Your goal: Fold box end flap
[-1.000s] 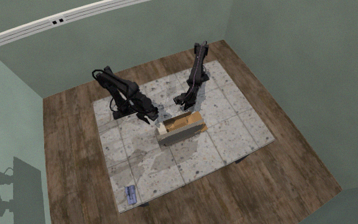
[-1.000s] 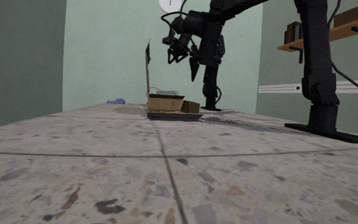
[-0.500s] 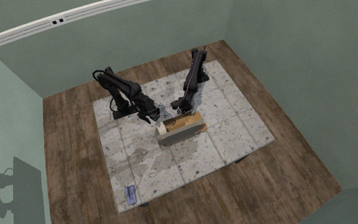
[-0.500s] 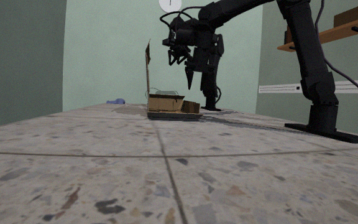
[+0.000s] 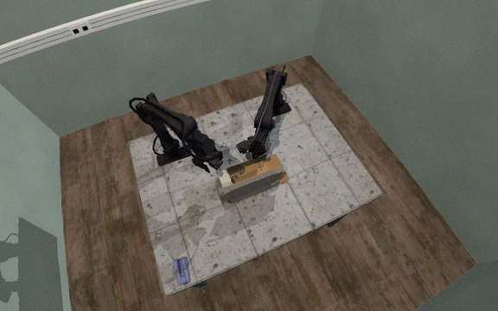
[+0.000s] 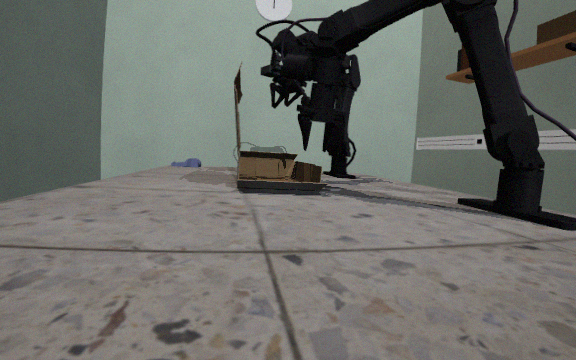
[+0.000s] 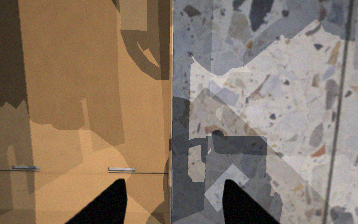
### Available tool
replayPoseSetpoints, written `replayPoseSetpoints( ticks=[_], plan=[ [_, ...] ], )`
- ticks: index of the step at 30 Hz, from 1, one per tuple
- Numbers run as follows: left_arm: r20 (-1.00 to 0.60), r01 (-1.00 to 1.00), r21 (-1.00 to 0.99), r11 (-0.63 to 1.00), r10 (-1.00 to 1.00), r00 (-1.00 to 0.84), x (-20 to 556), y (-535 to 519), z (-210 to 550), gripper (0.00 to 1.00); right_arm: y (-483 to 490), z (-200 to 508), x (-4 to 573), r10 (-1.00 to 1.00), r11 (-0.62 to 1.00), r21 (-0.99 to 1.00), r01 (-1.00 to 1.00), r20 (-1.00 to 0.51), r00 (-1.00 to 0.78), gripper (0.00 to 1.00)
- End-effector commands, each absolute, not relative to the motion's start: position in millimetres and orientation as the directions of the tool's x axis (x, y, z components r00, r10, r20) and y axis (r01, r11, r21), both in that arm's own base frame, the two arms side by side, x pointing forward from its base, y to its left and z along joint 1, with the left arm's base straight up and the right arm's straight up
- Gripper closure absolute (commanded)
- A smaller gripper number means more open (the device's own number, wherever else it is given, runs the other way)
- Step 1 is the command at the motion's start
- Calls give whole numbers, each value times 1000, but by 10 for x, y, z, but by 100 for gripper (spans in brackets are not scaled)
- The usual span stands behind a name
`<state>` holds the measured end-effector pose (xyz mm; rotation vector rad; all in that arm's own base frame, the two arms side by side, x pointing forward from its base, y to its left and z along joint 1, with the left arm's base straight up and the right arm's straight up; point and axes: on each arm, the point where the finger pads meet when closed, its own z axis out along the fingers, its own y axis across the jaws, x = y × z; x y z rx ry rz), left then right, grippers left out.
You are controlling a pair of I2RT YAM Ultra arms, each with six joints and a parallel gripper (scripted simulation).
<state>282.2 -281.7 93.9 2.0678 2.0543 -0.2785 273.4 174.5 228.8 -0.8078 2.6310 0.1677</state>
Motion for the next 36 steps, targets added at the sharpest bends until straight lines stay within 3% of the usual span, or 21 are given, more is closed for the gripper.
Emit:
replayPoseSetpoints(
  ticks=[1,27,36],
  plan=[
    [-286,1000,23,-5,958,11,2818,-2883,854,52,1755,2316,2725,-503,828,12,-560,-424,-753,40],
    [-289,1000,28,-4,957,12,2833,-2983,555,52,1755,2001,2726,-496,833,17,-553,-421,-760,40],
    [-285,1000,24,-4,958,11,2829,-3015,407,61,1757,1905,2722,-496,833,18,-554,-420,-760,40]
  ],
)
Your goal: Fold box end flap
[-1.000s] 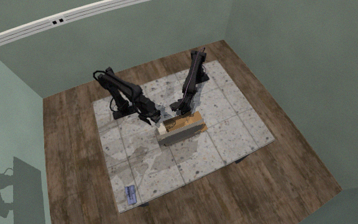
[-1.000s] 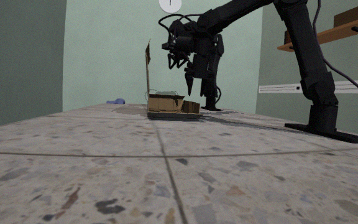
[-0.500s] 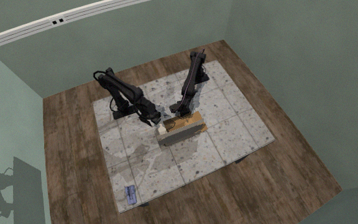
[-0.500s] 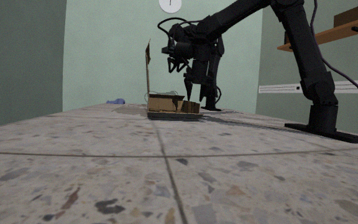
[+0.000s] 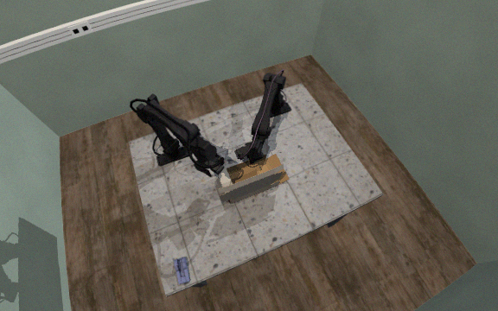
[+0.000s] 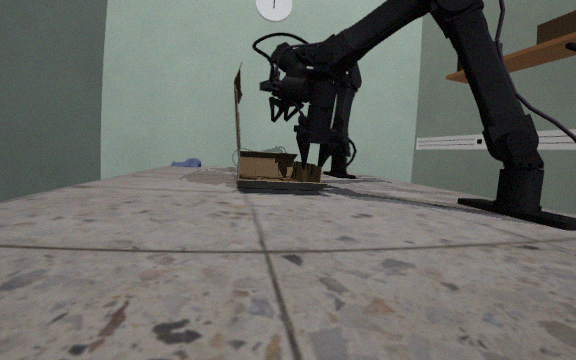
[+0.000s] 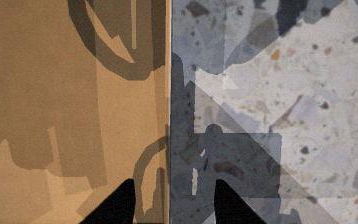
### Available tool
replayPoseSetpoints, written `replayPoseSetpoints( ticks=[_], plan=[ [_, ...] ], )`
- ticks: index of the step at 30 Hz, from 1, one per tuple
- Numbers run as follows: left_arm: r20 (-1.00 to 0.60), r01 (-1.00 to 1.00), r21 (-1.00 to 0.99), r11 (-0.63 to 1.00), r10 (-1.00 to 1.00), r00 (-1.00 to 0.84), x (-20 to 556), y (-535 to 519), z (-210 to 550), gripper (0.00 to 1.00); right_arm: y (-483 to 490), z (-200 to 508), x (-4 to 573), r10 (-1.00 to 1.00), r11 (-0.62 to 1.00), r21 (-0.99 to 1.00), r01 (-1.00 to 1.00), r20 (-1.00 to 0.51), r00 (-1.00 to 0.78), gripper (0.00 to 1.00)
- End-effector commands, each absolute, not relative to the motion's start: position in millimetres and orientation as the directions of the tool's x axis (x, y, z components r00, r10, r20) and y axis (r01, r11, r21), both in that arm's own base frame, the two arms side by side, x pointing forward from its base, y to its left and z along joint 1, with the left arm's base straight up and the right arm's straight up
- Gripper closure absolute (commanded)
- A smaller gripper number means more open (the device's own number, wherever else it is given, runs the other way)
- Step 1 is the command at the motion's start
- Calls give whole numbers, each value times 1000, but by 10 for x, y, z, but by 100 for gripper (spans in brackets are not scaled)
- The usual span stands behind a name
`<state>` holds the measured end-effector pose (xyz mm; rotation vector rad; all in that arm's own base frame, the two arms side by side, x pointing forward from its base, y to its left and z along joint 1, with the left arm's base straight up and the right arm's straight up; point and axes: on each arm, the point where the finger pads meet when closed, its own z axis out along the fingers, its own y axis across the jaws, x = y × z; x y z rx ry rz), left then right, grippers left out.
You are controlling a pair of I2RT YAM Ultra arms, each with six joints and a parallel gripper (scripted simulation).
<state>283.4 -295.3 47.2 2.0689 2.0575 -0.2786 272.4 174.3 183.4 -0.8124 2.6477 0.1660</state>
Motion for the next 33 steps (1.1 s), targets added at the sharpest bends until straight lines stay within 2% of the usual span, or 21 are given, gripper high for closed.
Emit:
replayPoseSetpoints(
  ticks=[1,2,5,7,12,27,28,29,33],
  plan=[
    [-286,1000,25,-4,958,11,2830,-3020,396,61,1757,1898,2722,-496,833,18,-553,-420,-760,40],
    [-286,1000,25,-4,958,11,2830,-3025,382,61,1757,1891,2721,-496,833,18,-554,-420,-760,40],
    [-306,999,47,-5,952,19,2847,-3040,499,86,1756,1872,2719,-496,833,18,-554,-418,-761,40],
    [-306,999,47,-5,952,19,2847,-3040,499,86,1756,1872,2719,-496,833,18,-554,-418,-761,40],
    [-313,998,57,-5,949,23,2858,-3019,546,100,1756,1863,2719,-497,833,18,-553,-418,-761,40],
    [-301,999,41,-7,953,19,2855,-3011,489,100,1748,1858,2707,-498,833,18,-553,-413,-763,40],
    [-301,999,41,-7,953,19,2855,-3011,489,100,1742,1861,2718,-494,836,15,-548,-415,-764,28],
    [-301,999,41,-7,953,19,2855,-3011,489,100,1740,1862,2727,-485,843,11,-538,-417,-769,22],
    [-301,999,41,-7,953,19,2855,-3011,489,100,1736,1789,2759,-413,890,10,-456,-407,-815,22]
  ],
)
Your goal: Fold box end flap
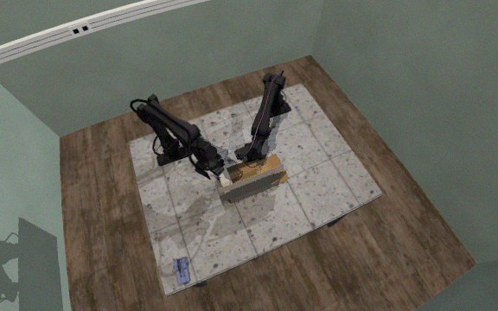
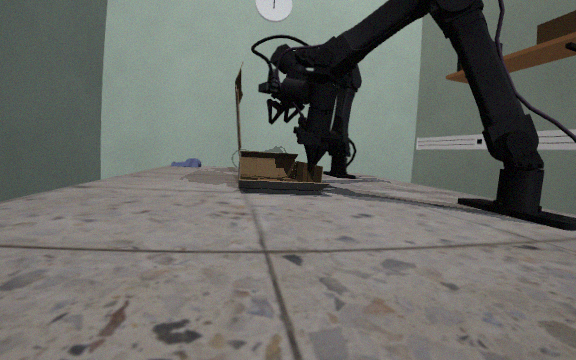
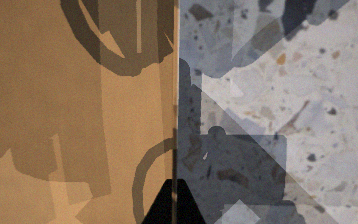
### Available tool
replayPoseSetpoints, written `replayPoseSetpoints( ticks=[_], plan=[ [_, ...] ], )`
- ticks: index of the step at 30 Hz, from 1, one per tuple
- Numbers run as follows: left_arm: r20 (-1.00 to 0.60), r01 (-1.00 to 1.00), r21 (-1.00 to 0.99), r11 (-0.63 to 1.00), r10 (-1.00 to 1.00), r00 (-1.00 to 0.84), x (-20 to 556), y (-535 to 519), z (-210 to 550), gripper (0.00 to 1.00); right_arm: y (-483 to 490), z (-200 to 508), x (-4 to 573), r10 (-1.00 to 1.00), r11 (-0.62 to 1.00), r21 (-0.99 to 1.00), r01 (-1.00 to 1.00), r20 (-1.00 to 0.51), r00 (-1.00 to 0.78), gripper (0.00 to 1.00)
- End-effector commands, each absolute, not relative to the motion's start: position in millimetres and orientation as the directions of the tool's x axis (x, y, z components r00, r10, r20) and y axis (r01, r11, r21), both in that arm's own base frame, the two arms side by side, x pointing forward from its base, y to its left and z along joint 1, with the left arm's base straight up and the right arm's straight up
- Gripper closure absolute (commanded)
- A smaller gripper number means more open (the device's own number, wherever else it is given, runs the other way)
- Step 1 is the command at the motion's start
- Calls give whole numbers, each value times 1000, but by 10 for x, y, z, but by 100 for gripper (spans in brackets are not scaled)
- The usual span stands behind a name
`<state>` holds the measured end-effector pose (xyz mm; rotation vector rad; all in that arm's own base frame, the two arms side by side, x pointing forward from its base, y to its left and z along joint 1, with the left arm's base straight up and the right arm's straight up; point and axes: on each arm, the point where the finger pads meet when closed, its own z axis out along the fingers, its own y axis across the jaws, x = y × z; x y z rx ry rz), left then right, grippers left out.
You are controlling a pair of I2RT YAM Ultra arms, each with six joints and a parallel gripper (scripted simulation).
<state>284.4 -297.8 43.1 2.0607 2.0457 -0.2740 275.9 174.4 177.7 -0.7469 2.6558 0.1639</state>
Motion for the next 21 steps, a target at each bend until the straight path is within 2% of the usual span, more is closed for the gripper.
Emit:
replayPoseSetpoints(
  ticks=[1,6,8,16,21],
  plan=[
    [-301,999,41,-7,953,19,2855,-3011,489,100,1738,1775,2757,-391,902,11,-432,-405,-826,22],
    [-301,999,41,-7,953,19,2855,-3011,489,100,1787,1571,2700,-210,972,18,-233,-370,-905,22],
    [-301,999,41,-7,953,19,2855,-3011,489,100,1787,1571,2700,-210,972,18,-233,-370,-905,22],
    [-301,999,40,-7,954,18,2854,-3011,488,100,1911,1288,2502,-29,1000,-7,-28,-305,-952,22],
    [-301,999,40,-7,954,18,2854,-3011,488,100,1999,1184,2490,6,1000,-5,8,-300,-954,22]
  ],
)
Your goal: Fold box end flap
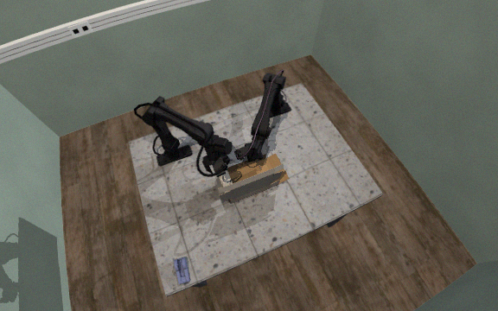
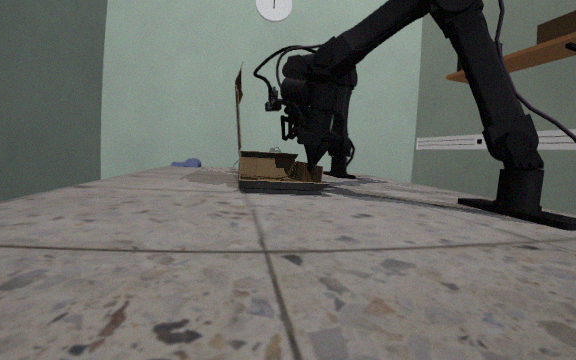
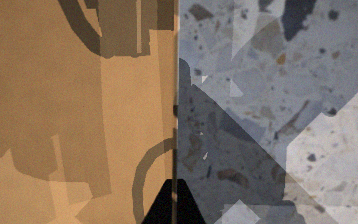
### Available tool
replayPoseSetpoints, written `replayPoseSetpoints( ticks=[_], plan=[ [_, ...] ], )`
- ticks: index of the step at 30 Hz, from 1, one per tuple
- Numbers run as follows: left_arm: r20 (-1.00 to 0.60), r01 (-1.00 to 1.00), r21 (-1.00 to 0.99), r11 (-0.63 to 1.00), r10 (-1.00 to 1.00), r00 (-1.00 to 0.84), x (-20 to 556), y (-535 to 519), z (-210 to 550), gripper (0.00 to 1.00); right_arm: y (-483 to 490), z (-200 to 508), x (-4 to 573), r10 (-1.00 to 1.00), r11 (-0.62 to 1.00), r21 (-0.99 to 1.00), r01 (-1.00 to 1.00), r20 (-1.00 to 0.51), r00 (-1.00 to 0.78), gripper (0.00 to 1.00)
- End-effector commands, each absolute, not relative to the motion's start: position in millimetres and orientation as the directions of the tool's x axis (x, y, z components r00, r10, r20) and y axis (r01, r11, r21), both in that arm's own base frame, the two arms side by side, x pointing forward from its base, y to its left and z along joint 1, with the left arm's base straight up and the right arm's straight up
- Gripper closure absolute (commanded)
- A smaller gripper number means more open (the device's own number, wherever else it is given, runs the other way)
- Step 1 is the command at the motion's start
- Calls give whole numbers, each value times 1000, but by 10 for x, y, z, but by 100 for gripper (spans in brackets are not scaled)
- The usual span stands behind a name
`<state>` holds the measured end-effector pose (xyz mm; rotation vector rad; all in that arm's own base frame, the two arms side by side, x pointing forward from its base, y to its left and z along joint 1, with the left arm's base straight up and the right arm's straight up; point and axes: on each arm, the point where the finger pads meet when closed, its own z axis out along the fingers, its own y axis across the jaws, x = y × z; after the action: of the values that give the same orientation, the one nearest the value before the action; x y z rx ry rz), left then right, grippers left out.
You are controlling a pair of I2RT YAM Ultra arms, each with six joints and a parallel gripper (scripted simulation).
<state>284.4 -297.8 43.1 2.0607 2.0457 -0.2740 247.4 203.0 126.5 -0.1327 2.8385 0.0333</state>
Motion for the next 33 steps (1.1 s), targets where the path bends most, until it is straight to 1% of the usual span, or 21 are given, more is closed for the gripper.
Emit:
replayPoseSetpoints(
  ticks=[1,33],
  plan=[
    [-301,999,40,-7,954,18,2854,-3011,488,100,2020,1153,2496,6,1000,-4,7,-301,-954,22],
    [-301,999,40,-7,954,18,2854,-3011,488,100,1986,739,2635,-10,1000,-12,-7,-286,-958,22]
  ],
)
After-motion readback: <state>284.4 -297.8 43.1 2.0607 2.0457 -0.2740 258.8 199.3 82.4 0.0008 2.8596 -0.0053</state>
